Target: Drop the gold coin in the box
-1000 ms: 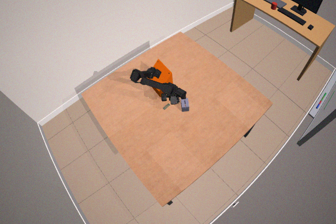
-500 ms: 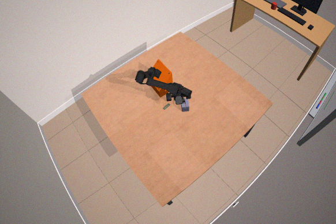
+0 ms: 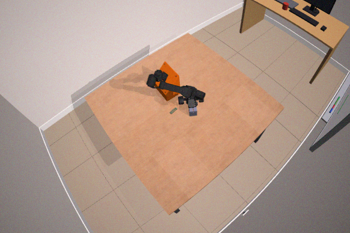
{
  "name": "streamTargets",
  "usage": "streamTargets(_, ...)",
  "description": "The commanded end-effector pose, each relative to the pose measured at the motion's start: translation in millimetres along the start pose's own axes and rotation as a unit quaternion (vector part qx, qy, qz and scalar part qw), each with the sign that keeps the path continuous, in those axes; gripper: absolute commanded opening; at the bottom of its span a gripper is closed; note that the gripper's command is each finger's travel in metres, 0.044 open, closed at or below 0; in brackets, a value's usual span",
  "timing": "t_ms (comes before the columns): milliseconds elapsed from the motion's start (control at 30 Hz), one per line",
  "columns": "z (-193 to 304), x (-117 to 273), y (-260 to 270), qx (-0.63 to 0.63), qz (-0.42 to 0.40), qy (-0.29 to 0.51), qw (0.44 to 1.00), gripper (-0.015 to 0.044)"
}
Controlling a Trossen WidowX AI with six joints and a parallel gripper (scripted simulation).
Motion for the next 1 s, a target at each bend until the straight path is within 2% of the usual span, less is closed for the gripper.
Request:
streamTargets(0,0.4,0.0,12.0,-0.001,-0.001,0.000,1.000,0.0000)
streamTargets(967,-0.2,1.0,15.7,-0.003,0.000,0.000,1.000,0.0004)
Point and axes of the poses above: the point midway between the two fingers, 35 mm back from their tips, its own x axis back along the fingers, its own y axis across the jaws, z = x × y, the point moved 1 cm from there along x, back along the fingers, and after that the axes turned 7 degrees about x, right-handed, at the moved point
